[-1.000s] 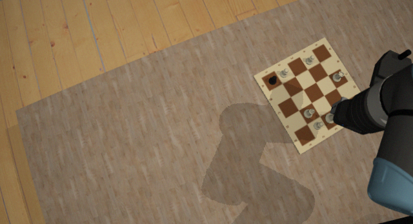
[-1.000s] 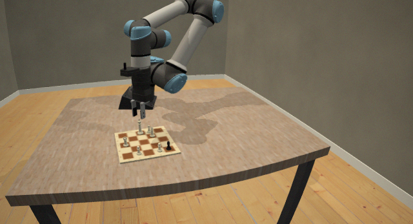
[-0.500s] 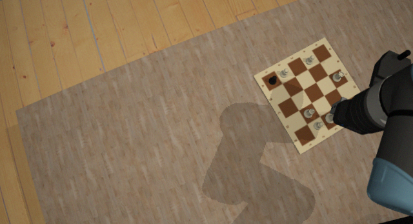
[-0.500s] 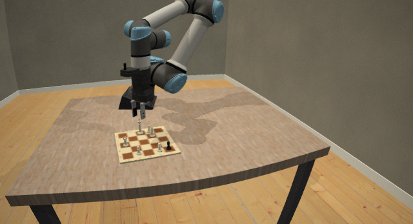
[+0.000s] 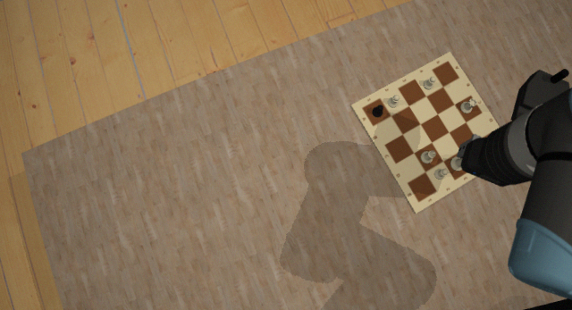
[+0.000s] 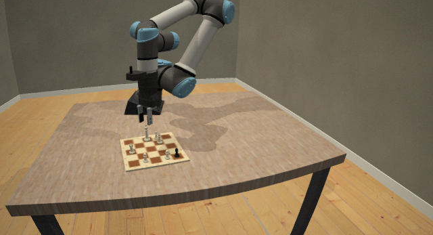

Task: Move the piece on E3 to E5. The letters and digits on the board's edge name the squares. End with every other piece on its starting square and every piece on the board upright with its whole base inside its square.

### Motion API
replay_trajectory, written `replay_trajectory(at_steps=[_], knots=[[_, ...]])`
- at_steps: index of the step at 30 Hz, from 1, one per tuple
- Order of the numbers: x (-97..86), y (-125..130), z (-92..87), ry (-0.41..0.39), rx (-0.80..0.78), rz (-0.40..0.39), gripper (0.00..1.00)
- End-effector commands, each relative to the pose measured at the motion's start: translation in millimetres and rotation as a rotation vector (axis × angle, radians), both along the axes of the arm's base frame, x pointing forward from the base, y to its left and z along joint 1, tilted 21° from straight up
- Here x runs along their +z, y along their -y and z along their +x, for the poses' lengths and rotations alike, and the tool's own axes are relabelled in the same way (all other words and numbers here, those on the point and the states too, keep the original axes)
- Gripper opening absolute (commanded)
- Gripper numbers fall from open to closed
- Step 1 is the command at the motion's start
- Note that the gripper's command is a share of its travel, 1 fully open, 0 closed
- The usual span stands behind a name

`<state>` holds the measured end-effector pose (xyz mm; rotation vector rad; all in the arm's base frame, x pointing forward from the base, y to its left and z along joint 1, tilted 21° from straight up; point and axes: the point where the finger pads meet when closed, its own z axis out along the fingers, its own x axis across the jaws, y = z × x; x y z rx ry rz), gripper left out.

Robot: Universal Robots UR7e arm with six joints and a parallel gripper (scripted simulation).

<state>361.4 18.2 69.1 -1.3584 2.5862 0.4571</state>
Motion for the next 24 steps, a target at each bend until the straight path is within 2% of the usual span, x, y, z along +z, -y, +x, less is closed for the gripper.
replay_trajectory(at_steps=[1, 16, 24], knots=[[0.3, 0.3, 0.3, 0.001, 0.000, 0.000, 0.79], [-0.6, 0.0, 0.3, 0.001, 0.000, 0.000, 0.79], [-13.2, -4.8, 0.6, 0.001, 0.000, 0.000, 0.79]])
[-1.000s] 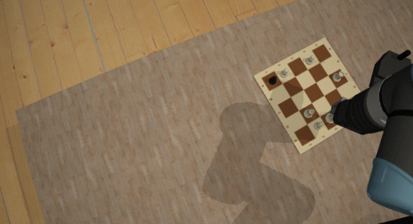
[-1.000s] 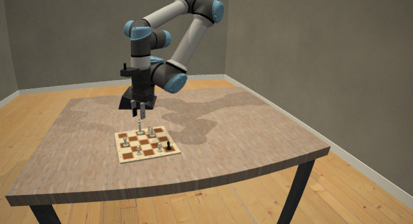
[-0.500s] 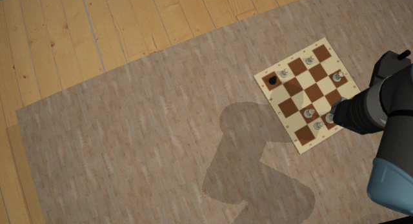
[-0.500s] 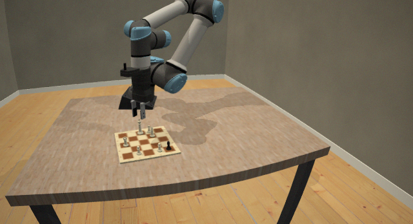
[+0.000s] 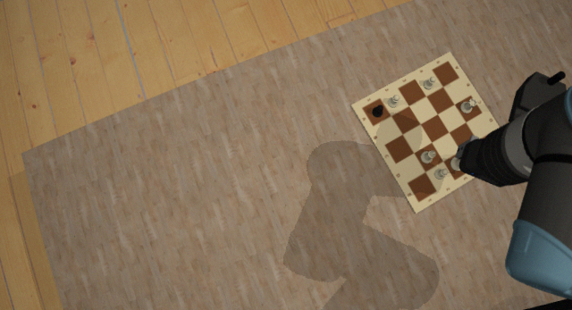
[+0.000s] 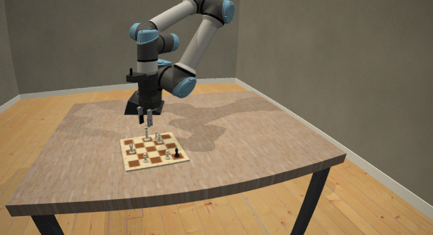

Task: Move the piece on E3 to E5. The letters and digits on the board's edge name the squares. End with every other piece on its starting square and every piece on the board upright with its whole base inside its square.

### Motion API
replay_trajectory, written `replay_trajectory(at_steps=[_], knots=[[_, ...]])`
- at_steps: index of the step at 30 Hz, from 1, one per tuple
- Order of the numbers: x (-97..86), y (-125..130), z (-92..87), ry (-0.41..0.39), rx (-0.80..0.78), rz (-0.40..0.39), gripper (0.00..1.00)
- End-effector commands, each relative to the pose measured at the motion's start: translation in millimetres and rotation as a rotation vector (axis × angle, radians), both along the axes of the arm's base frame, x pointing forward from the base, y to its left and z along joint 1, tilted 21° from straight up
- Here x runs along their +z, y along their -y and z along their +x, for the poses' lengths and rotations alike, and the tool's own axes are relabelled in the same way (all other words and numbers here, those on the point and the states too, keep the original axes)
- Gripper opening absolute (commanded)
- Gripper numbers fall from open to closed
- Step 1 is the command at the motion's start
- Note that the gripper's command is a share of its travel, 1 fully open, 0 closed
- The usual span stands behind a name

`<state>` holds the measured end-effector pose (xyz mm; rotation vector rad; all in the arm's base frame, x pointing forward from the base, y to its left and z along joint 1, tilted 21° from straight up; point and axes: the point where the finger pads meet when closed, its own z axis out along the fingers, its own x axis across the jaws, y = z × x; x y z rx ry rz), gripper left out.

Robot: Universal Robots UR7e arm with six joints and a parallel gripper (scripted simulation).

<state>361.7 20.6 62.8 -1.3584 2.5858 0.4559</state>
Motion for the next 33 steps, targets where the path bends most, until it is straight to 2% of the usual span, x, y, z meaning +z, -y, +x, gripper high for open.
replay_trajectory(at_steps=[1, 7, 15, 33], knots=[[-9.3, -3.4, 0.4, 0.000, 0.000, 0.000, 0.79], [-23.9, -8.9, 0.7, 0.000, 0.000, 0.000, 0.79], [-32.7, -12.2, 0.9, 0.000, 0.000, 0.000, 0.79], [-34.1, -12.7, 1.0, 0.000, 0.000, 0.000, 0.79]])
